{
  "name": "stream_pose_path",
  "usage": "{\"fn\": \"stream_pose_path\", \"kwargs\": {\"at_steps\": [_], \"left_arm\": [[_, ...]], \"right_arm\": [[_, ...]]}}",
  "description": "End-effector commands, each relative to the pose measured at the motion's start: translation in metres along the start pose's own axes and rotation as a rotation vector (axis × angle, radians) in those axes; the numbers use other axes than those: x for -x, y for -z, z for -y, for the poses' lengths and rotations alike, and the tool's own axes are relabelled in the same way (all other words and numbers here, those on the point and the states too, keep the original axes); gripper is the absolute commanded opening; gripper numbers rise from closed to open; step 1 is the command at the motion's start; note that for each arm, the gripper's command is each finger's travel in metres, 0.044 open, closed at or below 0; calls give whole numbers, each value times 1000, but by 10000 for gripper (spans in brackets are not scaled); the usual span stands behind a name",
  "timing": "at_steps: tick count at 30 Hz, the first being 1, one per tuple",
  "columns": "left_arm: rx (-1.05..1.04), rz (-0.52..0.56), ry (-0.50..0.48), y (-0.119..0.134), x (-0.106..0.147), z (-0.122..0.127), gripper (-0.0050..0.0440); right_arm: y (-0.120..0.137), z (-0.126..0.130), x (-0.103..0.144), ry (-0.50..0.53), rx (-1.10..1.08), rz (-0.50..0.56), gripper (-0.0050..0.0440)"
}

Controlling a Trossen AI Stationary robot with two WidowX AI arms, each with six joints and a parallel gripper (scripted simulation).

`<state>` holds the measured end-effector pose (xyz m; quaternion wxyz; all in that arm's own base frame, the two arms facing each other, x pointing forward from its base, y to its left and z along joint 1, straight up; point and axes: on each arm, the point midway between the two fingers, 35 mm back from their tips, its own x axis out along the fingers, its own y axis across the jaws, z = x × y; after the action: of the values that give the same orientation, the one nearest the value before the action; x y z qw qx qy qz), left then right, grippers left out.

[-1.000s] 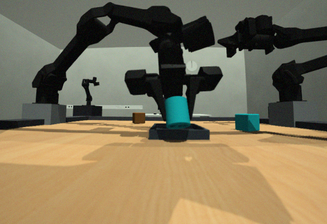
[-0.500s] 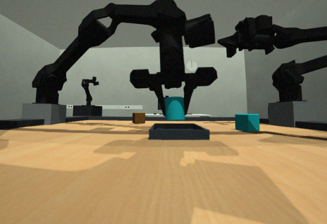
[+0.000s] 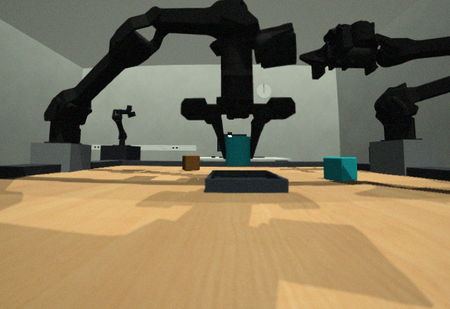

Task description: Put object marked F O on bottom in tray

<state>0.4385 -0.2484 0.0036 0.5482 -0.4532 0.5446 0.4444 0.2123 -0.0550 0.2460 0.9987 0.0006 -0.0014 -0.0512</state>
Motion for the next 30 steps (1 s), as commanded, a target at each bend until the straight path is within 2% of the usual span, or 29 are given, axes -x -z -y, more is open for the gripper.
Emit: {"fn": "stream_pose_path", "kwargs": {"at_steps": [1, 26, 29, 30], "left_arm": [[-3, -2, 21, 0, 1, 7, 159], [-3, -7, 26, 3, -28, 13, 159], [-3, -7, 26, 3, -28, 13, 159], [0, -14, 47, 4, -12, 14, 183]], "right_arm": [[-3, 0, 0, -1, 6, 7, -50], [-3, 0, 0, -1, 6, 7, -50], [-3, 0, 0, -1, 6, 7, -50], [-3, 0, 0, -1, 6, 7, -50]]}}
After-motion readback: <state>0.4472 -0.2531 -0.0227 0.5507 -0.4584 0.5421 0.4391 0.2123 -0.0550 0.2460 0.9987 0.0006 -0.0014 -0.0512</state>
